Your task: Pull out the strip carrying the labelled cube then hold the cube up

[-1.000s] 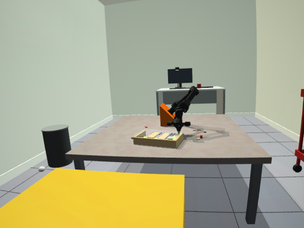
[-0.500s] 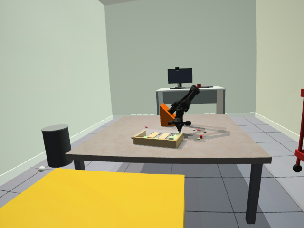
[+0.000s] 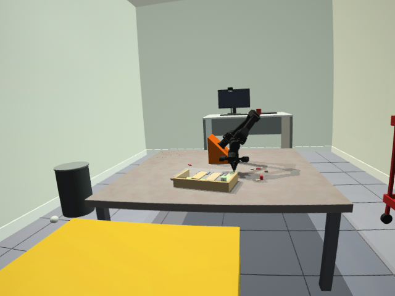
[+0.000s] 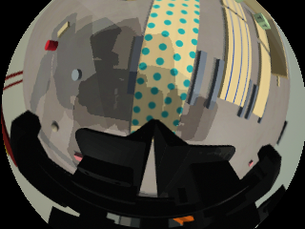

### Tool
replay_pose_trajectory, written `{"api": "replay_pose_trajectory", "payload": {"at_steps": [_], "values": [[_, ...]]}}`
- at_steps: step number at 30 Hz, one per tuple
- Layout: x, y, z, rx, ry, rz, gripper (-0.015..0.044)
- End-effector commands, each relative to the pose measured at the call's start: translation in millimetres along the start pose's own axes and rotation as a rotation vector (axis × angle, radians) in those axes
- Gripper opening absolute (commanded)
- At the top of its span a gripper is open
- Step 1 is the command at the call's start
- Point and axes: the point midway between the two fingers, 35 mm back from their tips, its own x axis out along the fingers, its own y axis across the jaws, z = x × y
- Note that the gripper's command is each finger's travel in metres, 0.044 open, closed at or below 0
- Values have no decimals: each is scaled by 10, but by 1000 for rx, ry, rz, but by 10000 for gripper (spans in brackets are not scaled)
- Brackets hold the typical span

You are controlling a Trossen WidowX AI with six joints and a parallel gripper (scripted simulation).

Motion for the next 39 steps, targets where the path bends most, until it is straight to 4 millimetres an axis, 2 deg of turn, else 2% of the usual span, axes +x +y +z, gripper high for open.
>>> {"api": "replay_pose_trajectory", "payload": {"at_steps": [1, 39], "values": [[75, 0, -142, 4, 31, -3, 0], [61, 3, -694, 7, 33, -3, 0]]}}
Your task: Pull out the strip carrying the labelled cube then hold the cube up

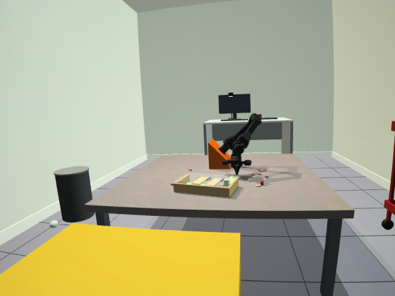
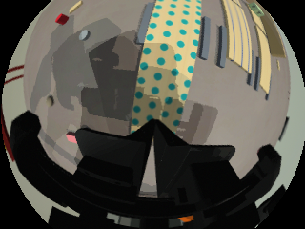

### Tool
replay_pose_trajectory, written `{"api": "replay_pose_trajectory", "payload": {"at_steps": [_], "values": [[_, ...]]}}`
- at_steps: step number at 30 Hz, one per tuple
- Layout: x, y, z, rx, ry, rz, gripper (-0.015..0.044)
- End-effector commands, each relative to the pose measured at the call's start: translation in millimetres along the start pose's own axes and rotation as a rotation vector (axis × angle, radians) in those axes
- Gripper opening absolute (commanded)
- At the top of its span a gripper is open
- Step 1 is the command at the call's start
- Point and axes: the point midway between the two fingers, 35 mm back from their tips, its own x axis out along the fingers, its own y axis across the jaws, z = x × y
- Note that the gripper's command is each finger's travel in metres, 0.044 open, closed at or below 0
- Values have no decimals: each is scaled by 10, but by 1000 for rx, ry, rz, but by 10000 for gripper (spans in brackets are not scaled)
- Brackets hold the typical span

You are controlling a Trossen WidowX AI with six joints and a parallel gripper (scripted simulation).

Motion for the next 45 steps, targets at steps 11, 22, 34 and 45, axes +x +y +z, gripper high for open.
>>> {"api": "replay_pose_trajectory", "payload": {"at_steps": [11, 22, 34, 45], "values": [[67, -11, -302, 5, 36, -5, 0], [63, -9, -454, 6, 37, -5, 0], [61, -9, -495, 6, 37, -4, 0], [61, -9, -495, 6, 37, -4, 0]]}}
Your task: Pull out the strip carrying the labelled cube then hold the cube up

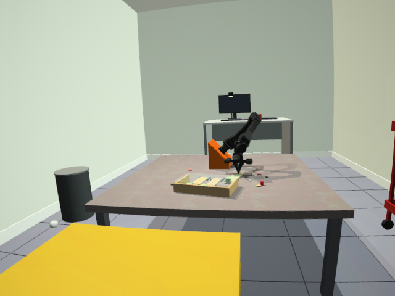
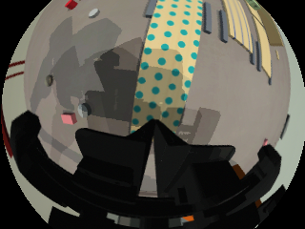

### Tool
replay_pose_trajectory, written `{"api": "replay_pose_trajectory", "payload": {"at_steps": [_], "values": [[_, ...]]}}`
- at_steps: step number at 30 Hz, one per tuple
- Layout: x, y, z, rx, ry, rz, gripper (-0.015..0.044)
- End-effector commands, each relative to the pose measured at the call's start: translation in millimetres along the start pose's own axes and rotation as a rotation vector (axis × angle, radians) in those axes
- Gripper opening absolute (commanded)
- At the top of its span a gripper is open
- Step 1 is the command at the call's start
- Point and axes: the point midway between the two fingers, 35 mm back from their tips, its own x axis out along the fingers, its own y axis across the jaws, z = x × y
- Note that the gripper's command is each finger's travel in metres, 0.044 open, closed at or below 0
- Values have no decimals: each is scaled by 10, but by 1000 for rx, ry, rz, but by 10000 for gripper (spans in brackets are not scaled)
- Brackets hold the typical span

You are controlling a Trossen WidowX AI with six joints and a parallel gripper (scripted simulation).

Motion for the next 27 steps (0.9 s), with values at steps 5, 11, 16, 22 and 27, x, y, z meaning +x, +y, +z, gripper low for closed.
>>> {"api": "replay_pose_trajectory", "payload": {"at_steps": [5, 11, 16, 22, 27], "values": [[63, -18, -107, 5, 36, -6, 0], [-16, -1, 3, 0, 1, -1, 0], [-401, 1, 31, 4, 33, -8, 0], [-407, 0, 97, -26, 35, -7, 52], [-421, -5, 323, -91, 34, -6, 184]]}}
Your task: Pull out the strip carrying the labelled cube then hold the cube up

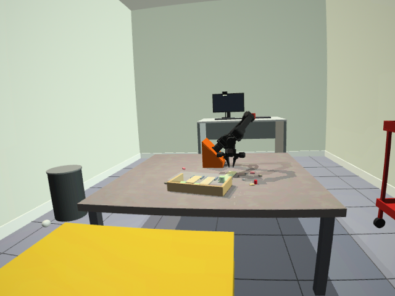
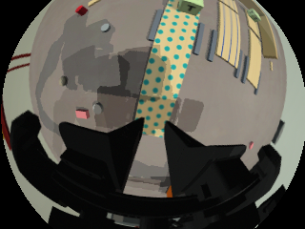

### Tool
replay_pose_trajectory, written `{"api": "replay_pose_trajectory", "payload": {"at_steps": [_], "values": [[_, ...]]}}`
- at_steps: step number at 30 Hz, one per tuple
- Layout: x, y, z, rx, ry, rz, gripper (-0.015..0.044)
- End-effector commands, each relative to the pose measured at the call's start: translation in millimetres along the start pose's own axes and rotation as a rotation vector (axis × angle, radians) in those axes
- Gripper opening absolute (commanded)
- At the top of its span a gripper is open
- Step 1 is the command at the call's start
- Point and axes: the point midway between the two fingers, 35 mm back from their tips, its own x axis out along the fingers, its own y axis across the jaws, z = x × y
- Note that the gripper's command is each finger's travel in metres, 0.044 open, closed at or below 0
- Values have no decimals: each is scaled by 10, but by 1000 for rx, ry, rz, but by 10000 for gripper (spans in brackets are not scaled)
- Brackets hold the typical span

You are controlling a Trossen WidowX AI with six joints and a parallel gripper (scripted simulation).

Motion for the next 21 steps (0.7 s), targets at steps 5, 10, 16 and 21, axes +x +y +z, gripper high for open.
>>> {"api": "replay_pose_trajectory", "payload": {"at_steps": [5, 10, 16, 21], "values": [[-36, -37, 307, -25, 5, 2, 315], [-68, -61, 515, -25, 4, 2, 440], [-106, -91, 761, -26, 3, 2, 440], [-136, -116, 966, -27, 2, 1, 440]]}}
